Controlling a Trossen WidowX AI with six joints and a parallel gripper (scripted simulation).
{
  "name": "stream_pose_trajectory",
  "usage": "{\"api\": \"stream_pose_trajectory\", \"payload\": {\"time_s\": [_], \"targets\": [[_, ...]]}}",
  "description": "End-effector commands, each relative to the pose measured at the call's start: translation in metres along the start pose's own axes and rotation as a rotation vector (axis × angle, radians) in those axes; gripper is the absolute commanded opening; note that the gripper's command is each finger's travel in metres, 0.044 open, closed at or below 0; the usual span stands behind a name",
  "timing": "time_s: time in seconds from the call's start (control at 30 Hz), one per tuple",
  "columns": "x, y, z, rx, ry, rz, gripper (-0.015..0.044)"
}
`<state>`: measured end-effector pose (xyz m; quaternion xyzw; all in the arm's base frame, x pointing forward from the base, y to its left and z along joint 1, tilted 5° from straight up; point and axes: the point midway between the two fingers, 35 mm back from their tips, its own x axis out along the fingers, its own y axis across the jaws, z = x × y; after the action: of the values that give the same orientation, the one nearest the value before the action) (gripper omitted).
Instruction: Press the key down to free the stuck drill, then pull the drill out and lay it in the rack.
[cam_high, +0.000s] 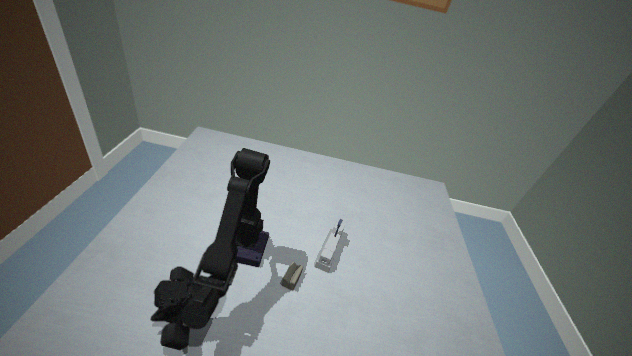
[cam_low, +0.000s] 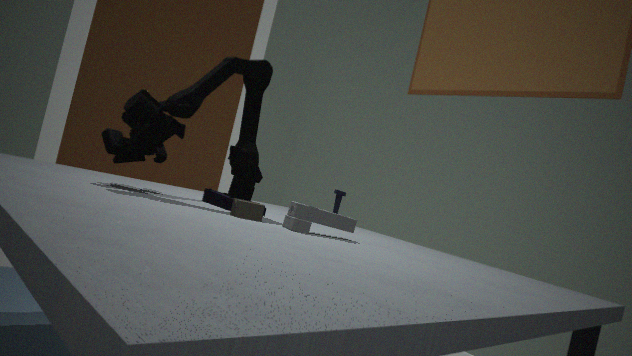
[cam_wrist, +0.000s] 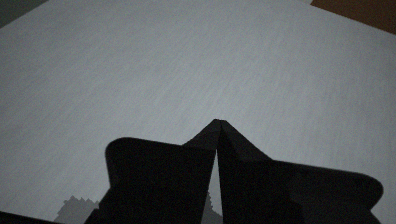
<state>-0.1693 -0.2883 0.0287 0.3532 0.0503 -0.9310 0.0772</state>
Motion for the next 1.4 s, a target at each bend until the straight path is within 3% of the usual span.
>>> {"api": "stream_pose_trajectory", "payload": {"time_s": [0.0,0.3,0.53,0.73,0.97,1.2,1.37], "targets": [[-0.049,0.044,-0.029,-0.189,0.059,0.170,0.0000],[-0.172,0.085,-0.110,-0.570,0.185,0.490,0.0000],[-0.278,0.065,-0.180,-0.981,0.270,0.715,0.0000],[-0.361,0.008,-0.229,-1.352,0.323,0.886,0.0000],[-0.433,-0.095,-0.261,-1.801,0.360,1.050,0.0000],[-0.471,-0.216,-0.257,-2.260,0.367,1.162,0.0000],[-0.473,-0.229,-0.255,-2.310,0.366,1.171,0.0000]]}}
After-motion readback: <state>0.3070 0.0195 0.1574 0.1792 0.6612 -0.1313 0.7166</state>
